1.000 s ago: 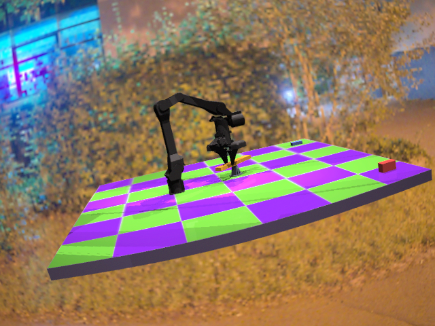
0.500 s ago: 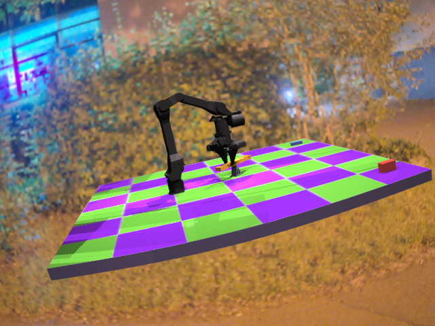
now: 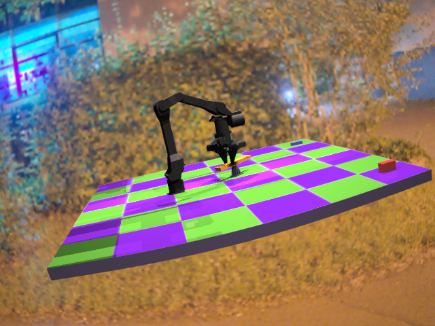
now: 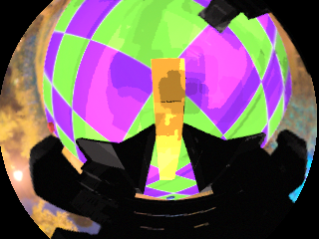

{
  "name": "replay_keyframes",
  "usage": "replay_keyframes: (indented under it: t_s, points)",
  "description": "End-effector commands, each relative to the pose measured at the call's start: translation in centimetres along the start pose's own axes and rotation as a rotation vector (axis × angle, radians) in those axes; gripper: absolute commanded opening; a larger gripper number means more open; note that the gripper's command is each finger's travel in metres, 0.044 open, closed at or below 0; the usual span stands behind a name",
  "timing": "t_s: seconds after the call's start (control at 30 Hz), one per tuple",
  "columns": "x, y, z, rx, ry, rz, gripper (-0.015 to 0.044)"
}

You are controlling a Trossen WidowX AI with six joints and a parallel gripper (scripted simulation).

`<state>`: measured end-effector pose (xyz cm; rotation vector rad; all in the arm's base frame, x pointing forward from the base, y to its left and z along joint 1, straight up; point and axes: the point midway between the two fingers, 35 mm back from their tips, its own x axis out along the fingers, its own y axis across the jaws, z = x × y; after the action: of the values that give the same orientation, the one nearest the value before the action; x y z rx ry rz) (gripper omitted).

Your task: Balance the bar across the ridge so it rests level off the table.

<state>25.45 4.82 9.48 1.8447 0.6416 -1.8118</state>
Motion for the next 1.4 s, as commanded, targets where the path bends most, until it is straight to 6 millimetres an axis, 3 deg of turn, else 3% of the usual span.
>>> replay_keyframes:
  t_s: [0.0, 1.1, 1.3, 1.37]
  points:
    - [-0.17, 0.04, -0.10, 0.002, 0.004, 0.001, 0.0000]
    - [-0.01, 0.00, 0.01, 0.000, 0.000, 0.000, 0.0000]
    - [-0.01, 0.00, 0.01, 0.000, 0.000, 0.000, 0.0157]
    - [-0.01, 0.00, 0.01, 0.000, 0.000, 0.000, 0.0167]
